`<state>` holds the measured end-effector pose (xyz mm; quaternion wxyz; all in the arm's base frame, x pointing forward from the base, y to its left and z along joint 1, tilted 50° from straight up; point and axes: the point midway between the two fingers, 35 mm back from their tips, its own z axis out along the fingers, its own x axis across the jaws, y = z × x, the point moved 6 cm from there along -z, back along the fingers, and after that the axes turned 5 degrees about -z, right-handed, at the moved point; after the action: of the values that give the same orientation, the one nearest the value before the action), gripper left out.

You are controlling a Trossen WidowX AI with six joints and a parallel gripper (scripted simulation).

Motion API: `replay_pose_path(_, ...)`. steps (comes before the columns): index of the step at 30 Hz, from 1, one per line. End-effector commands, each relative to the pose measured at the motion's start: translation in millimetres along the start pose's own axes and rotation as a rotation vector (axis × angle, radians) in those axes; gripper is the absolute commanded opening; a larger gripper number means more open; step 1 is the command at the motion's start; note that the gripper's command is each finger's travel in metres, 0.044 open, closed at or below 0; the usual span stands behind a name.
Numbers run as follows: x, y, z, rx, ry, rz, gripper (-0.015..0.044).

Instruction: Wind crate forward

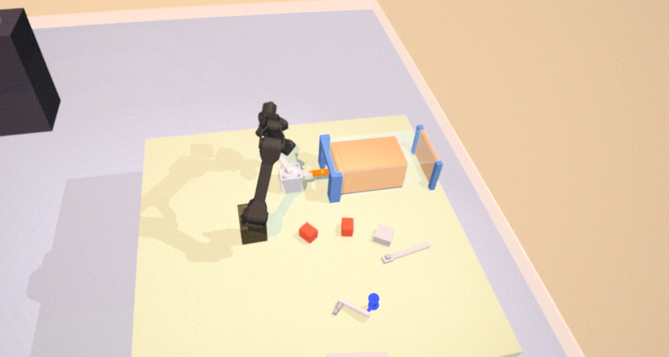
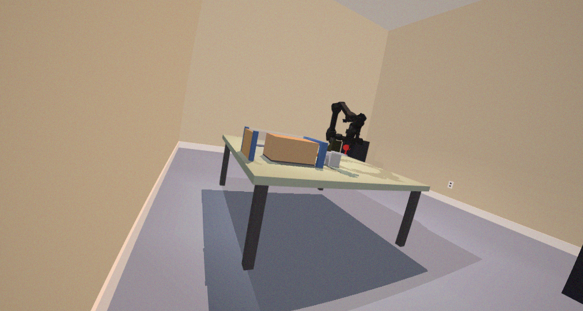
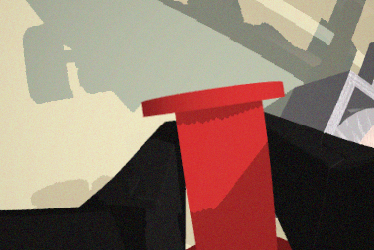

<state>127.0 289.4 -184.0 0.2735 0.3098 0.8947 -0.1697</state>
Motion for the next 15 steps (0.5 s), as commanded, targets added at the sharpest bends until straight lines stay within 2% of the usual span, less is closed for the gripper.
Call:
replay_pose_path(1,5.5,-13.6,-3.1,0.025,0.008,-0.025,0.0000)
replay_pose_path(15,8.0,-26.4,-9.5,0.026,0.009,-0.026,0.0000)
